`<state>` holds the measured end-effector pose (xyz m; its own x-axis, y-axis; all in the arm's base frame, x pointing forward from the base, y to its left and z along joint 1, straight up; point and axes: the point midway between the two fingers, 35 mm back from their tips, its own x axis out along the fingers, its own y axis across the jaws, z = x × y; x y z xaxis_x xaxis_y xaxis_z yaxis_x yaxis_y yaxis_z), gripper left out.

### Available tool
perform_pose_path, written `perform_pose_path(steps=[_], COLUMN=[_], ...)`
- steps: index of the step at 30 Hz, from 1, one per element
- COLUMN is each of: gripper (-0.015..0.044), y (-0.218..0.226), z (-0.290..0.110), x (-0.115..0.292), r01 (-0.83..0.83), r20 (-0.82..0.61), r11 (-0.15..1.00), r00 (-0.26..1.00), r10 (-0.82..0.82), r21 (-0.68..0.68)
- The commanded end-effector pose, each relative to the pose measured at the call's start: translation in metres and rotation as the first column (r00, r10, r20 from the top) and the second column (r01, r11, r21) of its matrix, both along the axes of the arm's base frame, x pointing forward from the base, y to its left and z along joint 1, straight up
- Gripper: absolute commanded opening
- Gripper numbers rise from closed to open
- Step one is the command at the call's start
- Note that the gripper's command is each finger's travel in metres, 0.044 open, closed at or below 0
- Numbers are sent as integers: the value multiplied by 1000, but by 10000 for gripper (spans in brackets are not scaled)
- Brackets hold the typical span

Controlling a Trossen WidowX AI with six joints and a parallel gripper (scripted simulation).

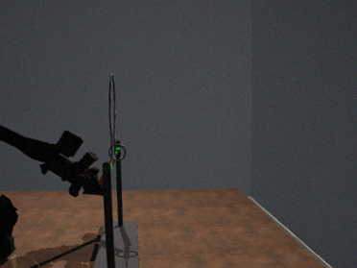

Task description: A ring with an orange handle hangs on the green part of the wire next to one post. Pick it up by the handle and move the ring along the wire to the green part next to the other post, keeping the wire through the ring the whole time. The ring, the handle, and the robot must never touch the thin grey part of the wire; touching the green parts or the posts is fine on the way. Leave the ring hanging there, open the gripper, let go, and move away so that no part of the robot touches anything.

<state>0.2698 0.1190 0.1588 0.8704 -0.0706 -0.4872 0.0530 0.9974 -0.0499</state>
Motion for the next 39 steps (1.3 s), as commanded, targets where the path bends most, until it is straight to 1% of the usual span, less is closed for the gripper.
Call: perform_pose_path(steps=[1,21,33,39], gripper=[-150,-150,160,160], y=[0,0,1,3], z=[-6,-10,-9,-2], x=[0,0,-2,-17], r01=[6,6,1,4], r20=[1,1,-2,-8], r11=[1000,1000,1000,1000], r00=[1000,1000,1000,1000], r10=[-6,-6,-1,-4], r21=[0,0,-2,1])
